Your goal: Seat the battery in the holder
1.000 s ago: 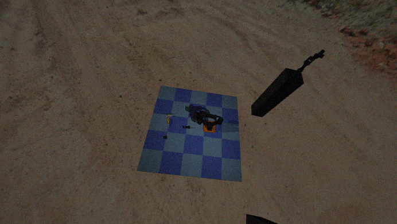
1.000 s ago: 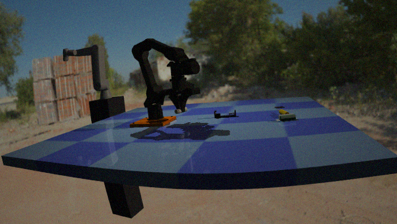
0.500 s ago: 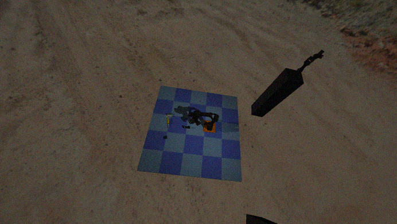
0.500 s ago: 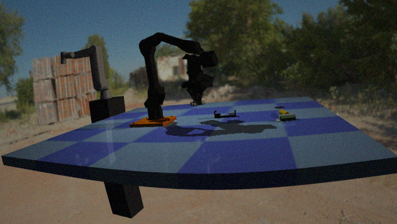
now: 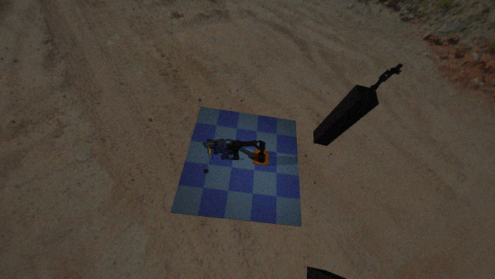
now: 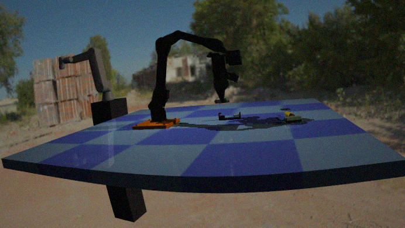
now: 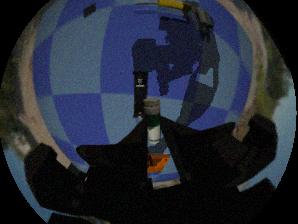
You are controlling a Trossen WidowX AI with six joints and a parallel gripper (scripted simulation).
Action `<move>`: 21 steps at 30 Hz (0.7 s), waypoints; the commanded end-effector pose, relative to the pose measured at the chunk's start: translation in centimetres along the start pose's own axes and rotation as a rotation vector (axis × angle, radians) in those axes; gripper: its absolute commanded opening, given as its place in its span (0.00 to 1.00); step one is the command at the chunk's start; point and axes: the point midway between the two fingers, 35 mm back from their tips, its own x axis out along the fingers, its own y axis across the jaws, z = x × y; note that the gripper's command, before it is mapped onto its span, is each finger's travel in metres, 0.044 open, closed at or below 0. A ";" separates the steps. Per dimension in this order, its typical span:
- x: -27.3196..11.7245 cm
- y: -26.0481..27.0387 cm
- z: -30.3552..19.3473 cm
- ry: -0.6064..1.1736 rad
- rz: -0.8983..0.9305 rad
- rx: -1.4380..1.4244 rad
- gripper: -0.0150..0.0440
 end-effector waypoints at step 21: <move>2.8 1.7 2.2 0.165 0.014 0.155 0.35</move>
